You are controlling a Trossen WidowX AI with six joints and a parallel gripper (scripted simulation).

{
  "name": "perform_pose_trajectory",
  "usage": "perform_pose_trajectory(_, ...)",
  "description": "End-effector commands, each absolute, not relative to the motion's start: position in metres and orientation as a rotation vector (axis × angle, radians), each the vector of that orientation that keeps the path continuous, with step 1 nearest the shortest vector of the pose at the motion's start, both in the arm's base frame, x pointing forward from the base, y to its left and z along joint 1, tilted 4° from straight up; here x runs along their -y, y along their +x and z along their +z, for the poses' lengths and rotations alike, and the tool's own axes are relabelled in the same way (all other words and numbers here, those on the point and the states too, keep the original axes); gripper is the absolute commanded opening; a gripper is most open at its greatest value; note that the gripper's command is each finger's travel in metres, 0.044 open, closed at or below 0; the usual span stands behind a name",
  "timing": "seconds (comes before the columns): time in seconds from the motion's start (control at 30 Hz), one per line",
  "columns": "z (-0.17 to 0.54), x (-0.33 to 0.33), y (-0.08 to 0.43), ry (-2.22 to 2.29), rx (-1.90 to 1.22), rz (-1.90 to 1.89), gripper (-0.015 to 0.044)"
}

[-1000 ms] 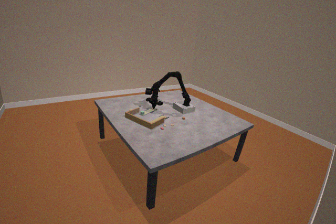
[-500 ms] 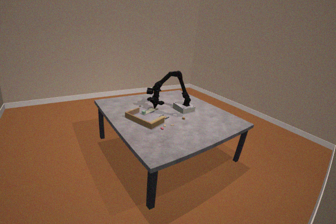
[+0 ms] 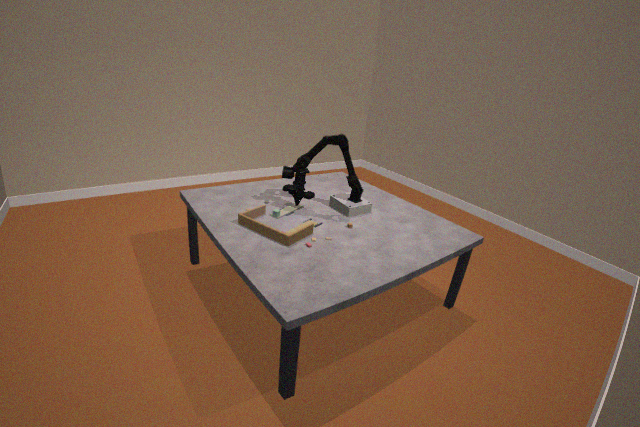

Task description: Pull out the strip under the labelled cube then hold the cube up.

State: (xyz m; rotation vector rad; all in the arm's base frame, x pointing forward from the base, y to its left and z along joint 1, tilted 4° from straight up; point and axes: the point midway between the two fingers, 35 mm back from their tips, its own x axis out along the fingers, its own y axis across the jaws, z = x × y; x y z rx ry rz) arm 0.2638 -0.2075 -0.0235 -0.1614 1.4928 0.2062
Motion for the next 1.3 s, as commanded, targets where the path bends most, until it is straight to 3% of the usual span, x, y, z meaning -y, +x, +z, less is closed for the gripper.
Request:
perform_pose_trajectory(0.0,-0.03,0.207,0.251,-0.15,-1.522,0.211,0.0)
perform_pose_trajectory(1.27,-0.031,0.211,0.229,-0.15,-1.524,0.211,0.0)
